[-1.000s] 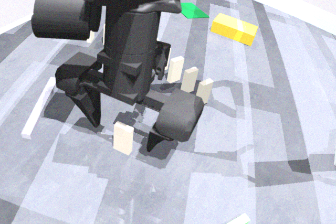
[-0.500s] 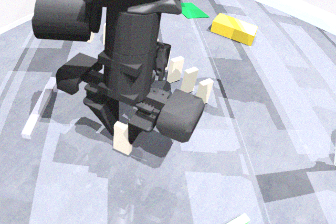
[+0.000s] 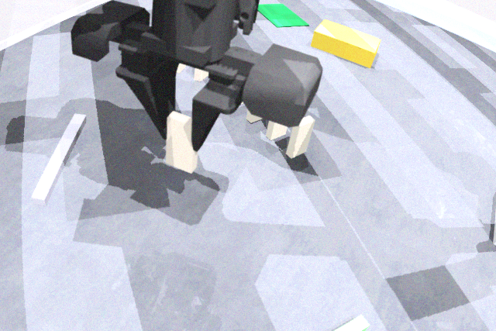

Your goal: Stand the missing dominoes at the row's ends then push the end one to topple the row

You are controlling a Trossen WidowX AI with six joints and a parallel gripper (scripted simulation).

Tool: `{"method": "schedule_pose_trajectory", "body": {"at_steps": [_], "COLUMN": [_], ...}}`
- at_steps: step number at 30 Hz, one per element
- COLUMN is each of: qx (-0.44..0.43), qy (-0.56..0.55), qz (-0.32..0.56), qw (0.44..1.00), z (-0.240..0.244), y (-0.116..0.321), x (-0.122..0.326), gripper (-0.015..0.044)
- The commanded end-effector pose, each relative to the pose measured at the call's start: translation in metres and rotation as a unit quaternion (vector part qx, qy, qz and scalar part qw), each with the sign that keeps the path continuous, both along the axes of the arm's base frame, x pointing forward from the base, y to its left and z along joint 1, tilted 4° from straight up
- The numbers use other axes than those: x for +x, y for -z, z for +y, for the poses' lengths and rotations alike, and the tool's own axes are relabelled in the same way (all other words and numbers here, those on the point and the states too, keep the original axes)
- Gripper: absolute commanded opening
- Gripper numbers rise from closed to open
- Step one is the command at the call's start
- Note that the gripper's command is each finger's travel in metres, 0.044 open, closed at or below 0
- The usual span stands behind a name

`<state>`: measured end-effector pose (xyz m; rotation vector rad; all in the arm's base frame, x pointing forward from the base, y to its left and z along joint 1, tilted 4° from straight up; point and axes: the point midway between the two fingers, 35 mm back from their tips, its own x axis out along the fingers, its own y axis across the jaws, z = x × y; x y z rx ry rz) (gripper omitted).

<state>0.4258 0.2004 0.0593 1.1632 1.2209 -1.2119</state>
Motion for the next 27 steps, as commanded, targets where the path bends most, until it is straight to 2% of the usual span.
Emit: {"method": "schedule_pose_trajectory", "body": {"at_steps": [1, 10, 18, 27], "qx": [-0.001, -0.001, -0.001, 0.003], "qy": [0.01, -0.01, -0.242, -0.487], "qz": [-0.008, -0.007, 0.002, 0.016], "qw": [1.0, 1.0, 0.97, 0.873], "z": [-0.002, -0.008, -0.076, -0.144], "y": [-0.035, -0.037, -0.057, -0.059], "x": [-0.002, -0.003, -0.034, -0.097], "gripper": [0.0107, 0.0107, 0.0107, 0.0107]}}
